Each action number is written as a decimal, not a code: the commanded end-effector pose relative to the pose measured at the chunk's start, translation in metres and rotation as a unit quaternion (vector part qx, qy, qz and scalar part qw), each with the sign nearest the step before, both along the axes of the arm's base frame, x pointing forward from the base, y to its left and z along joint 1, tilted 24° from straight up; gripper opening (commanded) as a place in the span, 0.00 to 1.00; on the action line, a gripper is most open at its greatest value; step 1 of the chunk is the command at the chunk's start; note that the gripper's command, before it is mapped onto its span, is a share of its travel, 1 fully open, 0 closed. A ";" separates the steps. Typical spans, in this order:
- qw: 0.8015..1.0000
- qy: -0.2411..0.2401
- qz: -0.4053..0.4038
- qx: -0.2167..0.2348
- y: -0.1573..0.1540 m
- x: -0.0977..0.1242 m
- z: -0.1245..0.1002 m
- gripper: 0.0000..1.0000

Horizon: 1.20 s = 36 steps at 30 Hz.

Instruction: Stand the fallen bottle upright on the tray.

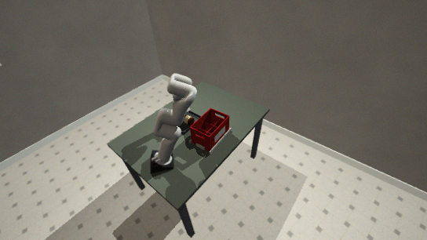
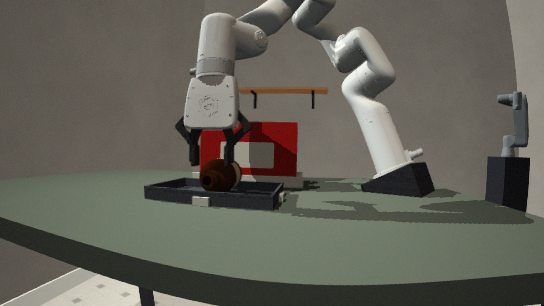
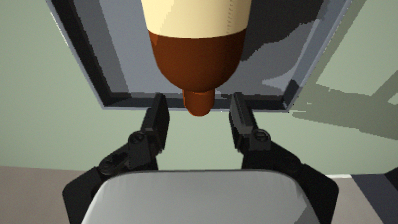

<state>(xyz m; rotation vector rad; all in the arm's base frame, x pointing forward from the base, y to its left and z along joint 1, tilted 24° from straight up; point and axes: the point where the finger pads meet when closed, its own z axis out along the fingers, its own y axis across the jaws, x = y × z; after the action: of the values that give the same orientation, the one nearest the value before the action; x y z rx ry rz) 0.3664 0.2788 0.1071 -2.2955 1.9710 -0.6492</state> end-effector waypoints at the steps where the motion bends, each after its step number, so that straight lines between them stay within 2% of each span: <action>1: 1.000 -0.001 0.000 0.001 0.001 0.001 -0.001 0.65; 36: 1.000 -0.001 0.000 0.001 -0.007 0.013 -0.030 0.65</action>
<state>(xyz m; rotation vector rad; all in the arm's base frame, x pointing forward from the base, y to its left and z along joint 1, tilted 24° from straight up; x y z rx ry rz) 0.3778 0.2710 0.0765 -2.2957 1.9712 -0.6490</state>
